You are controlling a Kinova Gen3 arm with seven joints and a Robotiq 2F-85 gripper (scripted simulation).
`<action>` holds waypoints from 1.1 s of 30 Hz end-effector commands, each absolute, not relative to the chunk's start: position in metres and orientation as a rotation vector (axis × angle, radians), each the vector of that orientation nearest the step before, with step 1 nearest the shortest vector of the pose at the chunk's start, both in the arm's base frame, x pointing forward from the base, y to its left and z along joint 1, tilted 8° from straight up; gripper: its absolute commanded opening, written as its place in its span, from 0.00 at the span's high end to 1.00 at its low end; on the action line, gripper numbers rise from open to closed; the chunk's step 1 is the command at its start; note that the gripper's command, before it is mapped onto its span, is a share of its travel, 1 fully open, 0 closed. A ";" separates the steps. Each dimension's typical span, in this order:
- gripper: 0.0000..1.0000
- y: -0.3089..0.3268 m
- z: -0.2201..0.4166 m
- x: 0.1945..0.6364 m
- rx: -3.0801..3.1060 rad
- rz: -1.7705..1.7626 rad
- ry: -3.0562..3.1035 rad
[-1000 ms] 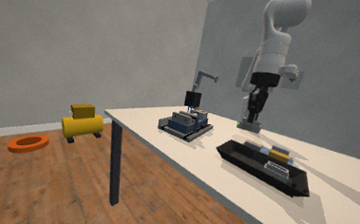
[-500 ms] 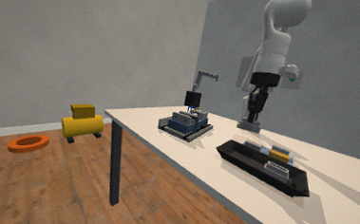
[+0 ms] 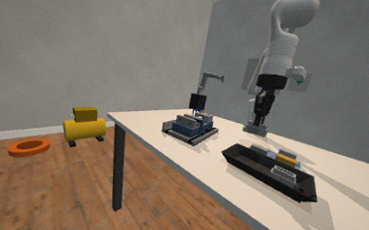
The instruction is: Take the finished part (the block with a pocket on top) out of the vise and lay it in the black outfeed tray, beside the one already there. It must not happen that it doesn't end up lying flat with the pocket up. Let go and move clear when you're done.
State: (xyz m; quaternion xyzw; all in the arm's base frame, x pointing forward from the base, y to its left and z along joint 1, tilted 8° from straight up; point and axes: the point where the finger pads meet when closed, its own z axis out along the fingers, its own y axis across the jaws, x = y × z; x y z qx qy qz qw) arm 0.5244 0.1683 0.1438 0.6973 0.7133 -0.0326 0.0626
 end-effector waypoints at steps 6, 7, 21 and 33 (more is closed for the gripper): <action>1.00 0.169 0.145 0.525 2.107 -0.095 2.155; 1.00 0.169 0.145 0.525 2.107 -0.095 2.155; 1.00 0.168 0.140 0.525 2.106 -0.095 2.157; 1.00 0.166 0.128 0.526 2.106 -0.095 2.157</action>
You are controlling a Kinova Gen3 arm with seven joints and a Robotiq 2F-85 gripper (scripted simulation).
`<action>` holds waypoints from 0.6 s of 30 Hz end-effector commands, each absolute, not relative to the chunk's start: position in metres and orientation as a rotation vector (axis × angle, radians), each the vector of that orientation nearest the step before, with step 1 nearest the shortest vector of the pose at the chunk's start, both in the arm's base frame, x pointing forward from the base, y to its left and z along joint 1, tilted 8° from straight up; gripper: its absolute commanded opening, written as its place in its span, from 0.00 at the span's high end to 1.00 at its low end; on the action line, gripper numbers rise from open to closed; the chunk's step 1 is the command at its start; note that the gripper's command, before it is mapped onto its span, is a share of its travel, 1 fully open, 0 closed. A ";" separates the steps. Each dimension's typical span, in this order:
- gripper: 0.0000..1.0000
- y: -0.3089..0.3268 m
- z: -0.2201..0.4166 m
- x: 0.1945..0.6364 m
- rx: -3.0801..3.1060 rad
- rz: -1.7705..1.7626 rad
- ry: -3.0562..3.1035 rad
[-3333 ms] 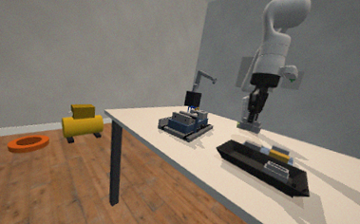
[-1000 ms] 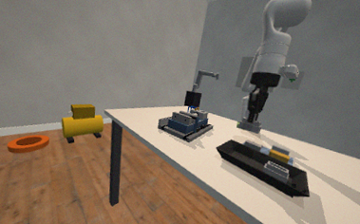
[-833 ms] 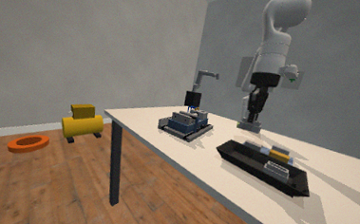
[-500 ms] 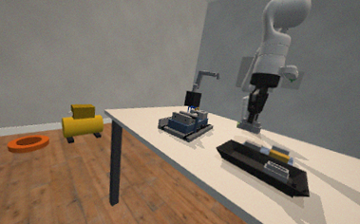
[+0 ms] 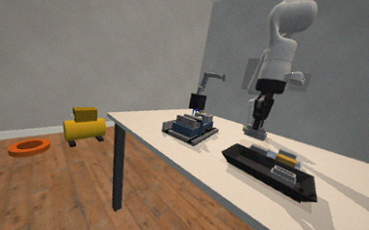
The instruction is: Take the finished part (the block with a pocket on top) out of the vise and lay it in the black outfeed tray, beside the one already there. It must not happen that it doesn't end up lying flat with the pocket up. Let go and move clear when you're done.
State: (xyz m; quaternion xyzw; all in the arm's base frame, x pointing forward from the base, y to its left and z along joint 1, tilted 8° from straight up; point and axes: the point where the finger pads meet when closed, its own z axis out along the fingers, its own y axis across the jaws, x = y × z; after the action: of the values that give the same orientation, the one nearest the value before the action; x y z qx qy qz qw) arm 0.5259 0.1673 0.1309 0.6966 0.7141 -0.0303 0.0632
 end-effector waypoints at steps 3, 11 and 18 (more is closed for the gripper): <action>1.00 0.166 0.124 0.526 2.106 -0.095 2.157; 1.00 0.164 0.113 0.526 2.106 -0.095 2.157; 1.00 0.163 0.099 0.527 2.106 -0.095 2.157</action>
State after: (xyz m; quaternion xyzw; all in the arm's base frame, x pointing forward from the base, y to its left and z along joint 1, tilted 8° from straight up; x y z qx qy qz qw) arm 0.5277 0.1644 0.1041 0.6963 0.7143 -0.0289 0.0635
